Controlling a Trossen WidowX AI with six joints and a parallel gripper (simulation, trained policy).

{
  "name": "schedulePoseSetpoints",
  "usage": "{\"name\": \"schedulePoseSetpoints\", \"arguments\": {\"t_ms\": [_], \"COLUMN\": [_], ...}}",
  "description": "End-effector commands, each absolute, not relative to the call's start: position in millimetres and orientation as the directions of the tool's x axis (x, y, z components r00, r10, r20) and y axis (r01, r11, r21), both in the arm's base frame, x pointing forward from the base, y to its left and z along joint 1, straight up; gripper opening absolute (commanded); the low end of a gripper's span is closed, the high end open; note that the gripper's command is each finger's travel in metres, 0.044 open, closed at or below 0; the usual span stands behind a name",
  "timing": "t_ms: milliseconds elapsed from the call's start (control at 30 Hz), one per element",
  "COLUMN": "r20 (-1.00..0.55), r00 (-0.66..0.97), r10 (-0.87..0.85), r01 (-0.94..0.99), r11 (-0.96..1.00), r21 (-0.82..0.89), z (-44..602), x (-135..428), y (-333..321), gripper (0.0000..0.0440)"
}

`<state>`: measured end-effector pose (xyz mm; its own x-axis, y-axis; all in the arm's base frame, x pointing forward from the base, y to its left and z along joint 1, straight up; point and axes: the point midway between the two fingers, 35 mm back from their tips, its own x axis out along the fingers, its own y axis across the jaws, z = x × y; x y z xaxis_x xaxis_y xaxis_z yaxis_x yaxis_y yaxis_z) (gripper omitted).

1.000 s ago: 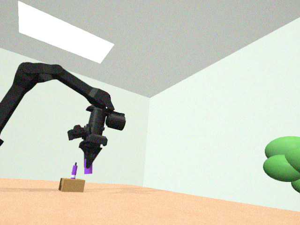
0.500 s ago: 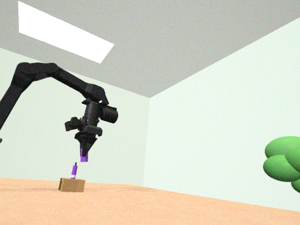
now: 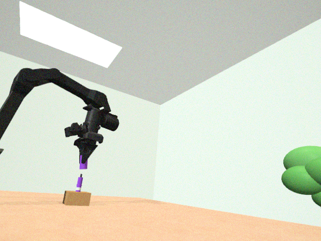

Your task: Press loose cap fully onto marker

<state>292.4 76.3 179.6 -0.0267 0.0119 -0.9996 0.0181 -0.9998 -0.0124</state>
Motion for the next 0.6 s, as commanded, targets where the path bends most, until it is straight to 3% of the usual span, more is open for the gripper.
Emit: {"name": "schedulePoseSetpoints", "arguments": {"t_ms": [0, 567], "r20": [-0.999, -0.996], "r00": [-0.040, -0.085], "r10": [0.013, 0.005], "r01": [0.017, -0.001], "r11": [-1.000, -1.000], "r21": [-0.014, -0.005], "z": [177.0, 155.1], "x": [292.0, 290.9], "y": [81.0, 79.6], "gripper": [0.0000, 0.0000]}}
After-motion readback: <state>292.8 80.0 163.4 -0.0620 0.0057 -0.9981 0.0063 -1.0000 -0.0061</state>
